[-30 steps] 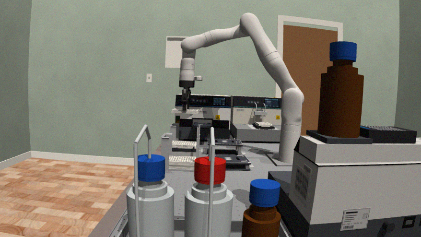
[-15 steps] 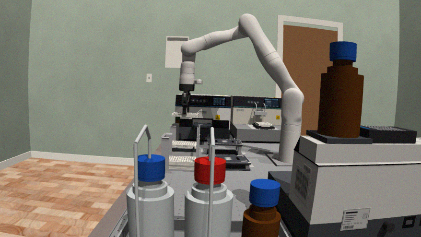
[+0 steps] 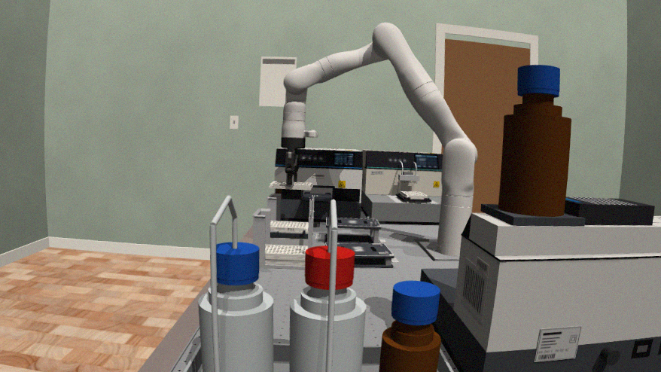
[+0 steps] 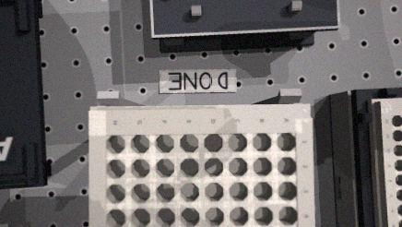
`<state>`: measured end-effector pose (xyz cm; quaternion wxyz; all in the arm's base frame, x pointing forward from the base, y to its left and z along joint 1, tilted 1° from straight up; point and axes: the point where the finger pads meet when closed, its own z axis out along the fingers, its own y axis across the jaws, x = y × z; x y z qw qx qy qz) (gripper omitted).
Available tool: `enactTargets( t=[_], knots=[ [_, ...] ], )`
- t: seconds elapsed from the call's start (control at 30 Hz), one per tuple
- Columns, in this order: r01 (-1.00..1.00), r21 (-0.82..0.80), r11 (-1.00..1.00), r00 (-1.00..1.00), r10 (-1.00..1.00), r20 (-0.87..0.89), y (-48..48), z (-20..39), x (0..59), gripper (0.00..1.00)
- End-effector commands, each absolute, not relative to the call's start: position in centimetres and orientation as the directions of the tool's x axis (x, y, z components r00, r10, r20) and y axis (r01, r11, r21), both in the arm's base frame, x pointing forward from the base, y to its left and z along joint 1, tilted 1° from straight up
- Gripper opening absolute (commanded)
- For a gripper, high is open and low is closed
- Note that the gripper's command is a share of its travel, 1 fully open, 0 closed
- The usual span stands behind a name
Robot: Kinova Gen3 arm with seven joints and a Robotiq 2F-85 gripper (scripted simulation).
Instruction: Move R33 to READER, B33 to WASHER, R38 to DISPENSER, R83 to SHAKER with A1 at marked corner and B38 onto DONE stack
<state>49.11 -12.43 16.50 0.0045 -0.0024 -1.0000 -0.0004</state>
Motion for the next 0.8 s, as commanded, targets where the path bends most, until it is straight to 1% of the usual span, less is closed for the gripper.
enactTargets(
  t=[0.0,0.37,0.77],
  knots=[
    [0.006,-0.007,1.0,-1.0,0.006,0.012,-12.6,15.8,49.0,0.94],
    [0.005,-0.007,1.0,-1.0,0.006,0.012,-12.6,14.6,49.0,0.94],
    [0.002,-0.007,1.0,-1.0,0.002,0.012,-12.6,14.7,49.0,0.94]
  ],
)
